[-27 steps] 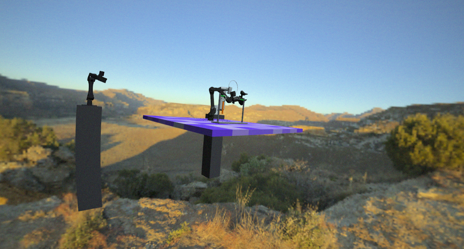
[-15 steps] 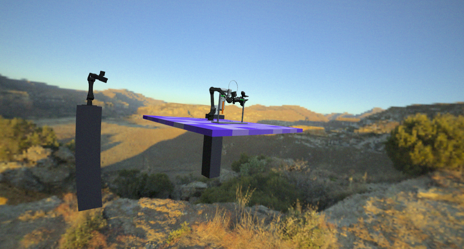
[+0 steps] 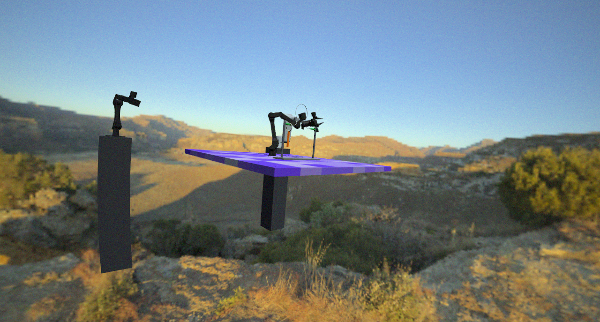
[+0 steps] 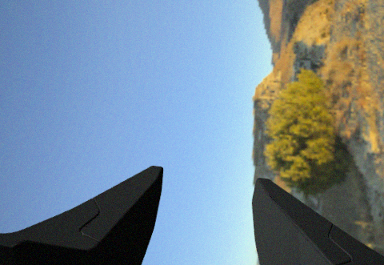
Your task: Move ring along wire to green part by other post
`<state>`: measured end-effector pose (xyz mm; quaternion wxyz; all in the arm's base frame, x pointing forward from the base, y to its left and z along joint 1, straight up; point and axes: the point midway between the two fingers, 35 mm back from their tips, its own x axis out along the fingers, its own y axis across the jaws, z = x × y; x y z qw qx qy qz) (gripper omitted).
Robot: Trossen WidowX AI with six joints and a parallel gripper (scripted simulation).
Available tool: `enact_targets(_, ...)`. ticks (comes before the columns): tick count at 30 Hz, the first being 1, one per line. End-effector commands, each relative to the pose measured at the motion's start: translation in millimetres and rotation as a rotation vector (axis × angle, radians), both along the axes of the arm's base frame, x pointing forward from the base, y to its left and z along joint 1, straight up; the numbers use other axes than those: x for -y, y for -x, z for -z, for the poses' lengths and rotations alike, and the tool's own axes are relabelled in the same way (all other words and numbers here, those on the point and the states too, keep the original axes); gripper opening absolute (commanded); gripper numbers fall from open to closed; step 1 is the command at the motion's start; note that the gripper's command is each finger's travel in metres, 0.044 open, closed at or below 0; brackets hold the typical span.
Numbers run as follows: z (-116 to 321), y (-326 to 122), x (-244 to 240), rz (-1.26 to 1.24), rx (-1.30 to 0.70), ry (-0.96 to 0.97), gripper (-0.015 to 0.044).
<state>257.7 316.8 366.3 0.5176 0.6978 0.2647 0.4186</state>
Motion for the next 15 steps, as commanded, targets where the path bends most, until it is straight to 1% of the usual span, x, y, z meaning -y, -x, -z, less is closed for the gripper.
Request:
enact_targets(1, -25, -12, 21, 0.093, 0.115, 0.036, 0.016)
enact_targets(15, -79, -41, 89, 0.4, 0.403, 0.214, 0.016)
